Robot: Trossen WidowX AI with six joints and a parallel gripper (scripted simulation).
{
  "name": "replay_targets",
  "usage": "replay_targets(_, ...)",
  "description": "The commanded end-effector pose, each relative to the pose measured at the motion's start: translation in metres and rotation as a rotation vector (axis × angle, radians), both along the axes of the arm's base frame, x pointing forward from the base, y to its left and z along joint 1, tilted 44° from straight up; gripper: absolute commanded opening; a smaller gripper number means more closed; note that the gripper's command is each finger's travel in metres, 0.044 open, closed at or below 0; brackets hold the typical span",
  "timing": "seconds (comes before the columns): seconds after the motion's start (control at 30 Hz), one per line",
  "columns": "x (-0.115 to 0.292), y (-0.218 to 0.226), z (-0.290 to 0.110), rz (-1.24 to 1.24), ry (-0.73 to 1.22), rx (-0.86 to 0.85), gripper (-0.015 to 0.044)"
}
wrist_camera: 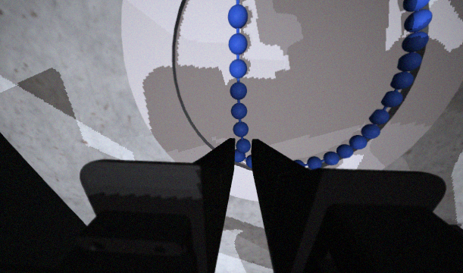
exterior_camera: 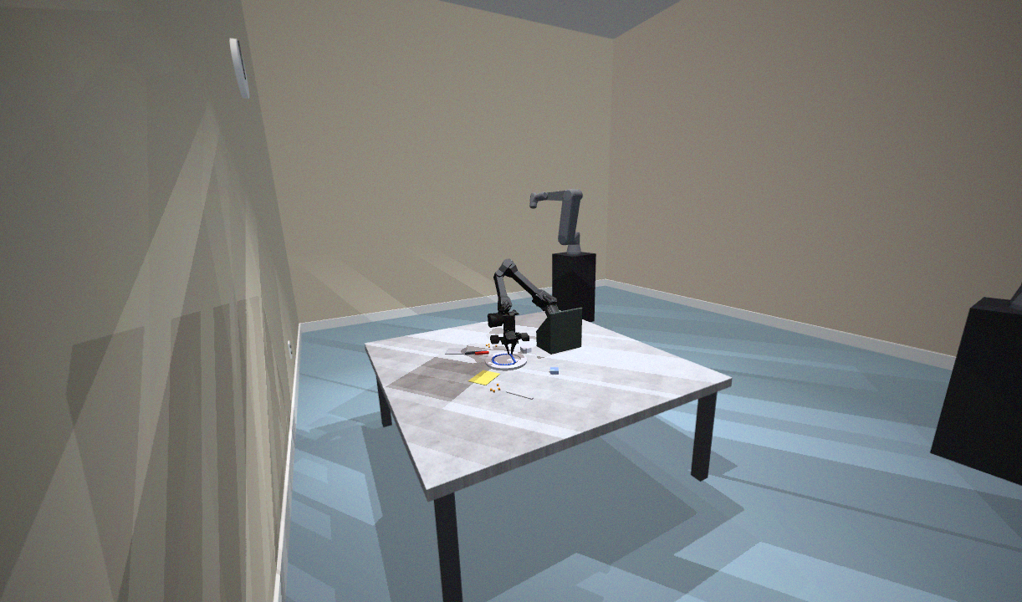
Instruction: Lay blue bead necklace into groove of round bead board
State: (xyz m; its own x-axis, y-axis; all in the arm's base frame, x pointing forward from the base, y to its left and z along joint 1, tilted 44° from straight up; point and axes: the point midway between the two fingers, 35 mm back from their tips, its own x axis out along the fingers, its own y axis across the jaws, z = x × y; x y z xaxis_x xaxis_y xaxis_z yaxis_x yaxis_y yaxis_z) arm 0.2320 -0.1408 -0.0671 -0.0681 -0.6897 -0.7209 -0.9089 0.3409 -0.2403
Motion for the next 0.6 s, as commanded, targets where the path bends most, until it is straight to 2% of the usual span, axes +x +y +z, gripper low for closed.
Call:
replay_targets(0.0,0.0003,0.0001,0.0003,0.000,-0.001,0.000,0.0000)
replay_targets(0.57,-0.0008,0.0046,0.0040,0.002,0.009,-0.004,0.0000)
